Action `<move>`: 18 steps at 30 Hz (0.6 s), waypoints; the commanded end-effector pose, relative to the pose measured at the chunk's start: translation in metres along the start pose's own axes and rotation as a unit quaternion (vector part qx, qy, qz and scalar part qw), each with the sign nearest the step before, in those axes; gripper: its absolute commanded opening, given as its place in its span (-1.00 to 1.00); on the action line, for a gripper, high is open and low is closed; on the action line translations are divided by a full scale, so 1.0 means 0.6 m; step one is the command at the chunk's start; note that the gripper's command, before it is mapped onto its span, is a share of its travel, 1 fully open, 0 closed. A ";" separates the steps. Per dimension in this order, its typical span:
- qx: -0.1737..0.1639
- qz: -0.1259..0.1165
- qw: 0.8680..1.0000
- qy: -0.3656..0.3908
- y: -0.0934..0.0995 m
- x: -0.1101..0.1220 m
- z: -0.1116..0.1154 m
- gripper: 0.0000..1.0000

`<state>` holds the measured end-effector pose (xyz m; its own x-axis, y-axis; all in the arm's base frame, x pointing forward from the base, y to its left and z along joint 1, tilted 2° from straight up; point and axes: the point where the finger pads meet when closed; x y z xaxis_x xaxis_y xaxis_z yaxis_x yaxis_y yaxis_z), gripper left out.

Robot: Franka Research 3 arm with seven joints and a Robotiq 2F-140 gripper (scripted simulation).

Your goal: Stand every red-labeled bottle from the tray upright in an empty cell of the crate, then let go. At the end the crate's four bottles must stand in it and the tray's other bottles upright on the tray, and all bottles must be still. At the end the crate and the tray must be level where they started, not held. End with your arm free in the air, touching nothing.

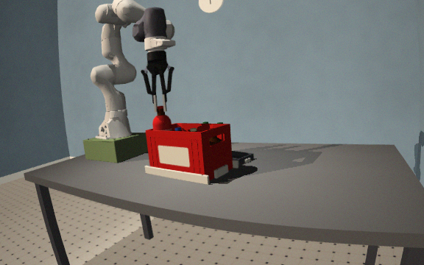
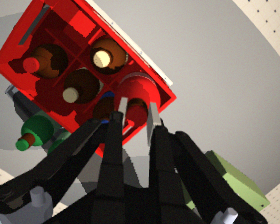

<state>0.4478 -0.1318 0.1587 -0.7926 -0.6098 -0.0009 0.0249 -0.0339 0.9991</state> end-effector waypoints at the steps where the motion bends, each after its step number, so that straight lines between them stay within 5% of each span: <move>1: 0.005 -0.002 1.000 0.001 0.004 -0.005 -0.003 -1.00; 18: 0.005 -0.002 1.000 0.001 -0.011 -0.005 -0.003 -1.00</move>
<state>0.4467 -0.1313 0.1511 -0.7926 -0.6097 0.0008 0.0279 -0.0350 0.9990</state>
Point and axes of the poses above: the point where the finger pads meet when closed, its own y axis back along the fingers, its own x axis across the jaws, z = x × y, and after that the axes turned 5 degrees about y, right-handed
